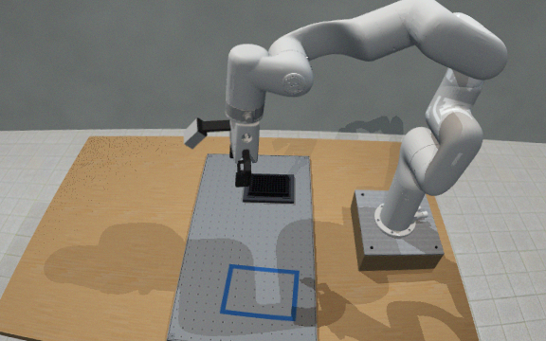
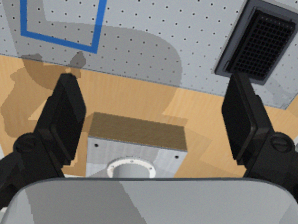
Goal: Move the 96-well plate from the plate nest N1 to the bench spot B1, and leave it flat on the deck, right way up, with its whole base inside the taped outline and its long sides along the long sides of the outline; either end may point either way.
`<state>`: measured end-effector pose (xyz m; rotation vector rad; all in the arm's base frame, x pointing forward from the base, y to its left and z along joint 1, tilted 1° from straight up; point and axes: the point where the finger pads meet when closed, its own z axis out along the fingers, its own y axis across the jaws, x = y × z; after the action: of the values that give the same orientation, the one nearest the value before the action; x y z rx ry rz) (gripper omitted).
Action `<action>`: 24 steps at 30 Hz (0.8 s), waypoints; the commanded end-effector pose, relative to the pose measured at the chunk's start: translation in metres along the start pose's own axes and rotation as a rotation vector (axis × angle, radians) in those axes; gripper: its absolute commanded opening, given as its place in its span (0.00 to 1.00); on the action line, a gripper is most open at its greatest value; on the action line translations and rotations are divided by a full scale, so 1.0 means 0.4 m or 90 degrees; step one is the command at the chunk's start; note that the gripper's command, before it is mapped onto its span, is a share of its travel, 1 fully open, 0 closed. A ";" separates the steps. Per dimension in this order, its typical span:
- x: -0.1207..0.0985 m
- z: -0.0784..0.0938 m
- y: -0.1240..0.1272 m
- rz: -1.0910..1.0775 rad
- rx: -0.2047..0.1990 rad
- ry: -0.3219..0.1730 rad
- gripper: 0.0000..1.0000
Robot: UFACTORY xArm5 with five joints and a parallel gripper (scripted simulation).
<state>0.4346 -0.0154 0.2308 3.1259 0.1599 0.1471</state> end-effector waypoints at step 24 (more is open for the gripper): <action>-0.120 0.112 0.127 0.163 0.003 -0.073 1.00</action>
<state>0.3978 -0.0598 0.1909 3.1340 -0.2407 -0.0424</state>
